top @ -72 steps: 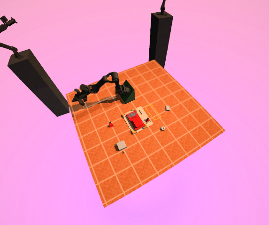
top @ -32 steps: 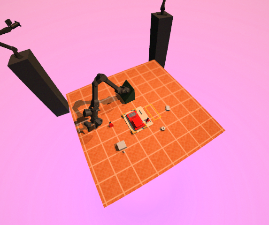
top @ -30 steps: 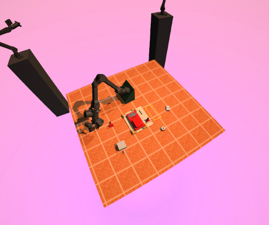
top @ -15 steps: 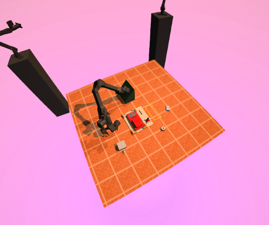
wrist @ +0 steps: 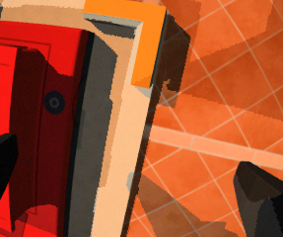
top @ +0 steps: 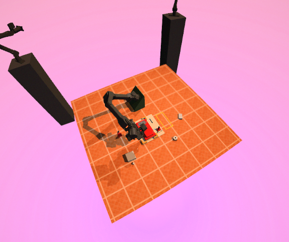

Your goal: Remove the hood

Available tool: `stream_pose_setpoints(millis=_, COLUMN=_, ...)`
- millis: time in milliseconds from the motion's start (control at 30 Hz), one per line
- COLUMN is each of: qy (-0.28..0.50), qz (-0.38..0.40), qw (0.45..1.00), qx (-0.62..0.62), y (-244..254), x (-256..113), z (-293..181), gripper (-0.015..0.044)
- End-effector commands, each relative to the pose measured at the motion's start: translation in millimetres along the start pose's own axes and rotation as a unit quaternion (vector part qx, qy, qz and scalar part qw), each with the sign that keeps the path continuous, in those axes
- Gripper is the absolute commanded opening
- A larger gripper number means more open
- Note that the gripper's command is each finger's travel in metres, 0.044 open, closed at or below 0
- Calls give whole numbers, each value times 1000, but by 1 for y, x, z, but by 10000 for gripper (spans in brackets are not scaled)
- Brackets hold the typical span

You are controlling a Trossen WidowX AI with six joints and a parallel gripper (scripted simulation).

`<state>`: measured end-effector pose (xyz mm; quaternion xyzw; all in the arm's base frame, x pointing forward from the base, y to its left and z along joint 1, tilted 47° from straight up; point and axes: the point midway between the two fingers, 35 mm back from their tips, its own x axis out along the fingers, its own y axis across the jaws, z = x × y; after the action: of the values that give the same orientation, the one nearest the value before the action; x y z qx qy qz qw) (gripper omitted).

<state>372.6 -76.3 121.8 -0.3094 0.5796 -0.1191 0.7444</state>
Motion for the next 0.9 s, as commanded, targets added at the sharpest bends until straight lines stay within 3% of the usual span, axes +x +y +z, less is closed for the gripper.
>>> stream_pose_setpoints(millis=0, qy=53, qz=-22, qw=998, qx=15, y=54, x=-12, z=4, gripper=440)
stream_pose_setpoints(millis=233, qy=80, qz=-90, qw=993, qx=23, y=107, x=-34, z=3, gripper=440)
stream_pose_setpoints(millis=867, qy=80, qz=-92, qw=992, qx=23, y=106, x=-29, z=2, gripper=440)
